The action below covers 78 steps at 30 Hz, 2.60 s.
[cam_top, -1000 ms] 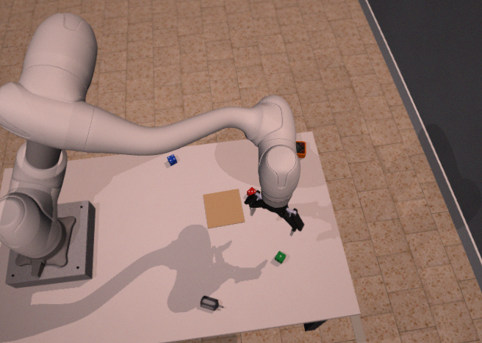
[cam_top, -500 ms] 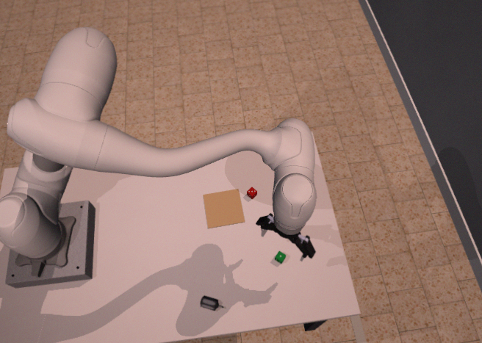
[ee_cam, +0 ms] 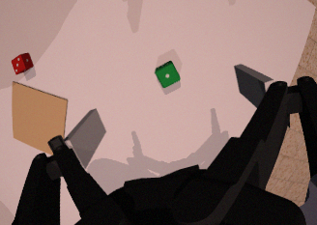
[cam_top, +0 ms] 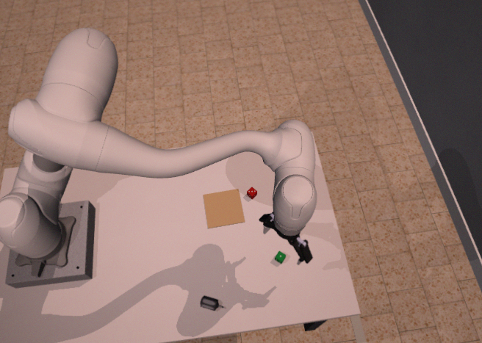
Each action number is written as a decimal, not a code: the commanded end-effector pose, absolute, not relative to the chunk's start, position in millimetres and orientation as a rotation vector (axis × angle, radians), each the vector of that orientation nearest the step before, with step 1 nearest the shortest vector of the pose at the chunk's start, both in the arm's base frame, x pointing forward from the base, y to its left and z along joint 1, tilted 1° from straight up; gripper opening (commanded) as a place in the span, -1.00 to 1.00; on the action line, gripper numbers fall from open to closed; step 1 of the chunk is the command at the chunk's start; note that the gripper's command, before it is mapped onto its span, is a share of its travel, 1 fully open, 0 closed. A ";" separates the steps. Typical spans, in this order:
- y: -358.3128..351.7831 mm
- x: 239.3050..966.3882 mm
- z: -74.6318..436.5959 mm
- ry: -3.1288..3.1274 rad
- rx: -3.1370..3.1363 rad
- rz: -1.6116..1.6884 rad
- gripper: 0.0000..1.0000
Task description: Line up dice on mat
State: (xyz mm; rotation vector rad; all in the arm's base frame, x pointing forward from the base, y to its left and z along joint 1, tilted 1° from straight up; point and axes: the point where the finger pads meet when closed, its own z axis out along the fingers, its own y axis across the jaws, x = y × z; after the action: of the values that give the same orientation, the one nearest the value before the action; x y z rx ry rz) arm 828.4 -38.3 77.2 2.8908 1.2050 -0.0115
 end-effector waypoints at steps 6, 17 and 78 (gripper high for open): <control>-40.9 827.9 65.7 0.758 3.035 -0.013 1.00; -41.5 827.8 57.7 0.161 3.122 -0.009 1.00; -41.4 828.5 44.1 -0.921 2.988 0.003 -0.30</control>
State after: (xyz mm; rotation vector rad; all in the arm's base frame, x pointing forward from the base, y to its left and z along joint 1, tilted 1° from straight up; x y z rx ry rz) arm 829.0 -39.1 49.1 2.9909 -0.9211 0.0024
